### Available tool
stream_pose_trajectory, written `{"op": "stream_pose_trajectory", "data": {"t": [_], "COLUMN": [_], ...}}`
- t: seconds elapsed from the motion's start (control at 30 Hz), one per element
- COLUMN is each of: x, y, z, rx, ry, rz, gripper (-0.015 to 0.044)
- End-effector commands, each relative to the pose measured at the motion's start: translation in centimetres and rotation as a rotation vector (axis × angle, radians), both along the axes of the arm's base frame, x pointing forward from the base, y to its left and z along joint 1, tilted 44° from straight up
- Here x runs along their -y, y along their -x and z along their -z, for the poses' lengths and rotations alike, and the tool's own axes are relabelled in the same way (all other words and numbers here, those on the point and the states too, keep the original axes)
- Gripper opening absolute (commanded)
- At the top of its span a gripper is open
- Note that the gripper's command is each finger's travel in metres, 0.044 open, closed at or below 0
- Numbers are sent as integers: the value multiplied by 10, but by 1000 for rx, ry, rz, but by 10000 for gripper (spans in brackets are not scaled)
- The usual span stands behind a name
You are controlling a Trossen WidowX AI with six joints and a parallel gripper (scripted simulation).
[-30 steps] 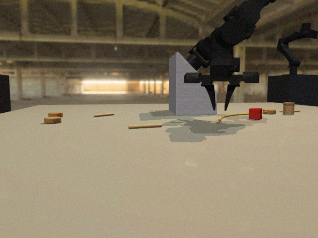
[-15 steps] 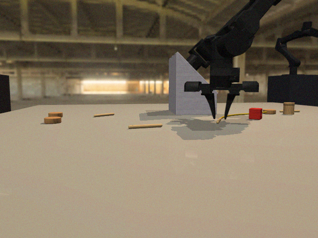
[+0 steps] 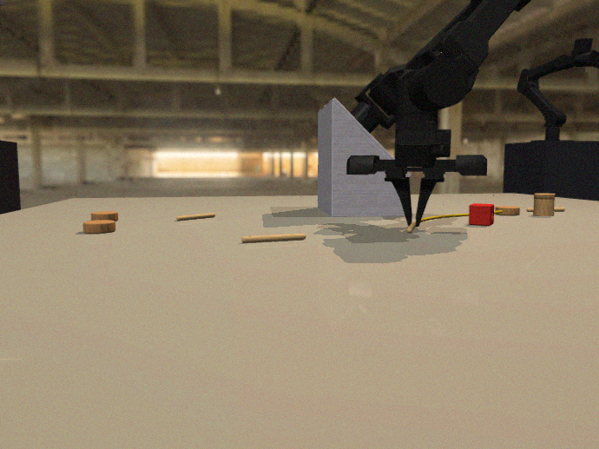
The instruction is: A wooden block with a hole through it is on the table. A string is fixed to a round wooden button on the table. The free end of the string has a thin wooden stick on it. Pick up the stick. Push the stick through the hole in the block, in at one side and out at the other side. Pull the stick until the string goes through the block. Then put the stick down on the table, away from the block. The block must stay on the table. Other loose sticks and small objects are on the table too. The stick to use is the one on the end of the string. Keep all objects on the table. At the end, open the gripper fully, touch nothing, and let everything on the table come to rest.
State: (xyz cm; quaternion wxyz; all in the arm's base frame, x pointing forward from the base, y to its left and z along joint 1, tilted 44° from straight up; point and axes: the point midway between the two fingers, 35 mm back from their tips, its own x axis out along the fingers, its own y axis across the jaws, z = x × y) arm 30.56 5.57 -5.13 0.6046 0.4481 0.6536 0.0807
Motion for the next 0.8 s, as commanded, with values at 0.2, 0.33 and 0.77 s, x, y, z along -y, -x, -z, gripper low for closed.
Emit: {"op": "stream_pose_trajectory", "data": {"t": [0.2,0.33,0.77], "x": [4,8,20], "y": [0,0,2], "z": [-4,-7,-19], "rx": [0,0,0], "ry": [1,2,4], "rz": [0,0,0], "gripper": [0,0,0]}}
